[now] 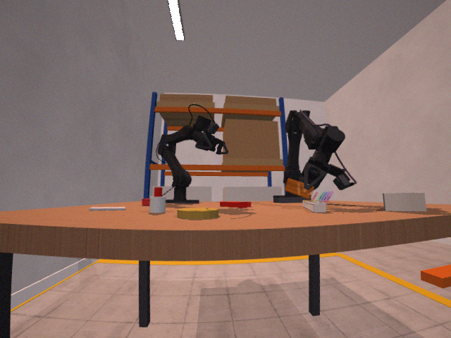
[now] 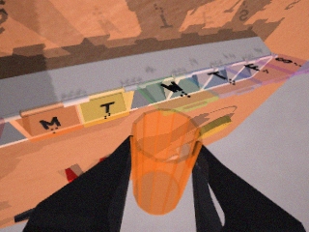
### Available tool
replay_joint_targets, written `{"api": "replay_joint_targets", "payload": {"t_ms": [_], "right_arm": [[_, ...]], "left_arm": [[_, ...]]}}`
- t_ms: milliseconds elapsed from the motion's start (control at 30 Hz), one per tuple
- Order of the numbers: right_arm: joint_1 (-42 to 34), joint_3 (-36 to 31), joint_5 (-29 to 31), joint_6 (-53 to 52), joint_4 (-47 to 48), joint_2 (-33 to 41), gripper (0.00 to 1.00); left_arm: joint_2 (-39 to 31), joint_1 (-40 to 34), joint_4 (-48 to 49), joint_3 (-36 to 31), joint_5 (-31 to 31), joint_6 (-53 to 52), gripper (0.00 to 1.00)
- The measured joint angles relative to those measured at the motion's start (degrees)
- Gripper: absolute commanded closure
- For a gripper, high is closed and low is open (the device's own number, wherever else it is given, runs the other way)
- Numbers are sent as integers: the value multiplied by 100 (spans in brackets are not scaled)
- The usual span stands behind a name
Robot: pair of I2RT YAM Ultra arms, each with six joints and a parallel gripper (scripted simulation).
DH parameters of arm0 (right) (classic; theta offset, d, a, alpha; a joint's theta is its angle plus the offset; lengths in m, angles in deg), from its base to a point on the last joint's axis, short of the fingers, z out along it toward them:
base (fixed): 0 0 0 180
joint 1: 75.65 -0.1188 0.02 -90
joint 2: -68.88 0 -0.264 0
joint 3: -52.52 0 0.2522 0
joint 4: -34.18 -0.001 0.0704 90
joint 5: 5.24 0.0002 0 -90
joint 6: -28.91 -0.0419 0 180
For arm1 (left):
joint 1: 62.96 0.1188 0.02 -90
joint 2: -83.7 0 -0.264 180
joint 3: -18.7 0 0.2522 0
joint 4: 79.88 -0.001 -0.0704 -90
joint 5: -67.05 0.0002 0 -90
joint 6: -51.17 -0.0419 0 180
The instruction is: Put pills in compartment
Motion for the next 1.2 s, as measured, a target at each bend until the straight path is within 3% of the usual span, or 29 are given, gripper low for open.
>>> {"api": "replay_joint_targets", "payload": {"t_ms": [167,400,767,1200], "right_arm": [[0,0,0,0,0,0,0],[0,0,0,0,0,0,0],[0,0,0,0,0,0,0],[0,0,0,0,0,0,0]], "left_arm": [[0,0,0,0,-197,-7,64],[-254,-345,0,2,-1272,-92,64],[-476,-999,-2,0,-2310,-166,64],[-538,-1357,-2,0,-3178,-208,64]]}}
